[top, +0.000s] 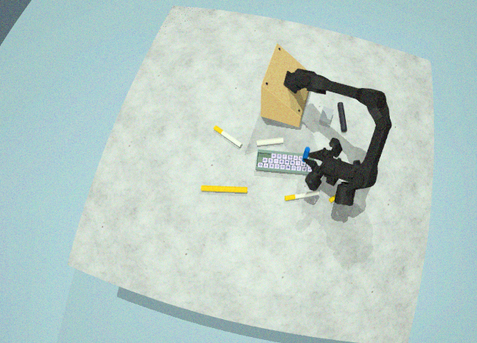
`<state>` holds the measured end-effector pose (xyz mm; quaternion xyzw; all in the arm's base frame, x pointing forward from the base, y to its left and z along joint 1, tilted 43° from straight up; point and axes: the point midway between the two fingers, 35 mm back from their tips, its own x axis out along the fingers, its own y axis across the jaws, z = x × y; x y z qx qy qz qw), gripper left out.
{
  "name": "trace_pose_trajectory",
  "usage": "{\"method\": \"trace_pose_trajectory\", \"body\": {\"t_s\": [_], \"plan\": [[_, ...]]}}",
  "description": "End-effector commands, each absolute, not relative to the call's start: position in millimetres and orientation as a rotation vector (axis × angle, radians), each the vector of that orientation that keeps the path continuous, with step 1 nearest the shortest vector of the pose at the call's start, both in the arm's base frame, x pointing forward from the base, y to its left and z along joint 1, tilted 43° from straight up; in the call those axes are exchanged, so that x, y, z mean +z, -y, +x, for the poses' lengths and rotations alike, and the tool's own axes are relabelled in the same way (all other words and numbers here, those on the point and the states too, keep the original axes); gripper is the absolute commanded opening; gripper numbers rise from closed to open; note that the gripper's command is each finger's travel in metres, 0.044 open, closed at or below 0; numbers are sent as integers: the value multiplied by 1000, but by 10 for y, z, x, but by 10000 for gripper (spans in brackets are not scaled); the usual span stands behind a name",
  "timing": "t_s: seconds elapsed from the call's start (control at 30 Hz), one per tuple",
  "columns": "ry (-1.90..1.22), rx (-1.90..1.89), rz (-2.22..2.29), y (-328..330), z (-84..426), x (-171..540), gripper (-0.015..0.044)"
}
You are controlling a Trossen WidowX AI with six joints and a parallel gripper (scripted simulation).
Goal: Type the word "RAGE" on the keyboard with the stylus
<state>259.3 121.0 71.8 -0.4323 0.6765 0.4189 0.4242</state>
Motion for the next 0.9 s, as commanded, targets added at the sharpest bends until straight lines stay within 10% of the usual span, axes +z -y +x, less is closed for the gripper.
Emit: {"method": "trace_pose_trajectory", "body": {"t_s": [0.0,0.87], "plan": [[-1695,1045,-1074,-1226,2594,697,81],[-1695,1045,-1074,-1259,2596,662,81]]}}
